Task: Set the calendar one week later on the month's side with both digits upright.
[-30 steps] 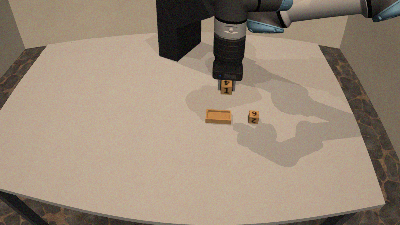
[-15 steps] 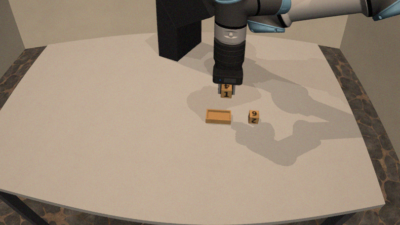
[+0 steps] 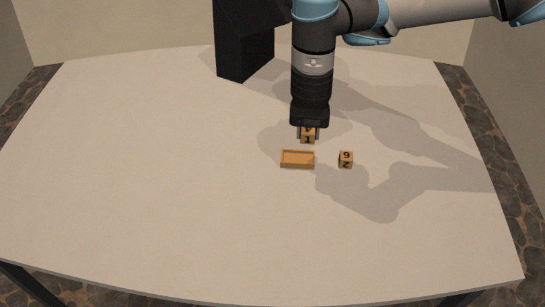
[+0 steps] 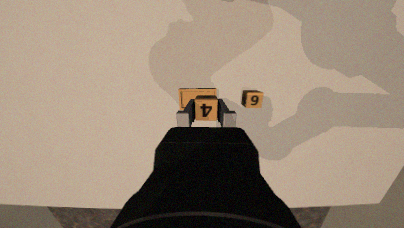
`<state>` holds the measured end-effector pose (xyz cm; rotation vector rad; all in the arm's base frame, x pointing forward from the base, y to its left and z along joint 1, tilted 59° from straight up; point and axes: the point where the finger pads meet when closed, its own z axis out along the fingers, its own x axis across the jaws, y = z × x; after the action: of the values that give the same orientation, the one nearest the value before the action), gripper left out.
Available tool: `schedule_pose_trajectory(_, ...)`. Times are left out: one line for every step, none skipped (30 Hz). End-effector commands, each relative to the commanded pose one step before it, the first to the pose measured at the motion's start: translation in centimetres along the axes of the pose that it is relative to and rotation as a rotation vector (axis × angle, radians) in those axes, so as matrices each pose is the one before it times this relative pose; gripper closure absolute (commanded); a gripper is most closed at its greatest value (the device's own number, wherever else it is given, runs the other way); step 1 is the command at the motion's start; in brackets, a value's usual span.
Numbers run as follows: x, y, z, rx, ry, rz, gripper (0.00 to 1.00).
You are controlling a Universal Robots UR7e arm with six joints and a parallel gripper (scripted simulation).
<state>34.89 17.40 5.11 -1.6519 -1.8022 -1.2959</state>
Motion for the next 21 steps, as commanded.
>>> schedule_pose_trajectory(0.017,0.027,1.3029,-0.00375,-0.00127,0.00084,0.43)
schedule_pose_trajectory(-0.001,0.000,0.1528,0.00002,-0.00003,0.00001,0.43)
schedule_pose_trajectory(0.000,0.000,0.0000,0.00000,0.00000,0.00000,0.43)
schedule_pose_trajectory(0.000,0.000,0.0000,0.00000,0.00000,0.00000,0.43)
schedule_pose_trajectory(0.000,0.000,0.1396,0.00001,-0.00002,0.00001,0.43)
schedule_pose_trajectory(0.002,-0.001,0.1267,0.00001,0.00001,0.00000,0.43)
schedule_pose_trajectory(0.002,-0.001,0.1128,0.00001,0.00001,0.00000,0.43)
schedule_pose_trajectory(-0.001,0.000,0.0976,0.00001,-0.00003,0.00001,0.43)
schedule_pose_trajectory(0.000,0.000,0.0842,0.00001,-0.00002,0.00000,0.43)
schedule_pose_trajectory(0.000,0.000,0.0709,0.00001,0.00000,0.00000,0.43)
schedule_pose_trajectory(0.001,-0.001,0.0580,0.00000,0.00000,0.00000,0.43)
schedule_pose_trajectory(0.001,-0.001,0.0458,0.00000,0.00001,0.00000,0.43)
schedule_pose_trajectory(0.001,-0.001,0.0344,0.00000,0.00001,0.00000,0.43)
schedule_pose_trajectory(-0.003,0.011,0.0202,-0.00008,-0.00008,-0.00018,0.43)
schedule_pose_trajectory(-0.007,0.024,0.0070,-0.00017,-0.00018,-0.00039,0.43)
schedule_pose_trajectory(-0.007,0.023,0.0002,-0.00016,-0.00017,-0.00038,0.43)
schedule_pose_trajectory(-0.007,0.018,-0.0038,-0.00007,-0.00021,-0.00032,0.43)
schedule_pose_trajectory(-0.007,0.010,-0.0045,0.00002,-0.00020,-0.00022,0.43)
schedule_pose_trajectory(-0.004,0.003,-0.0022,0.00005,-0.00013,-0.00009,0.43)
schedule_pose_trajectory(0.000,0.000,0.0000,0.00000,0.00000,0.00000,0.43)
schedule_pose_trajectory(0.000,0.000,0.0000,0.00000,0.00000,0.00000,0.43)
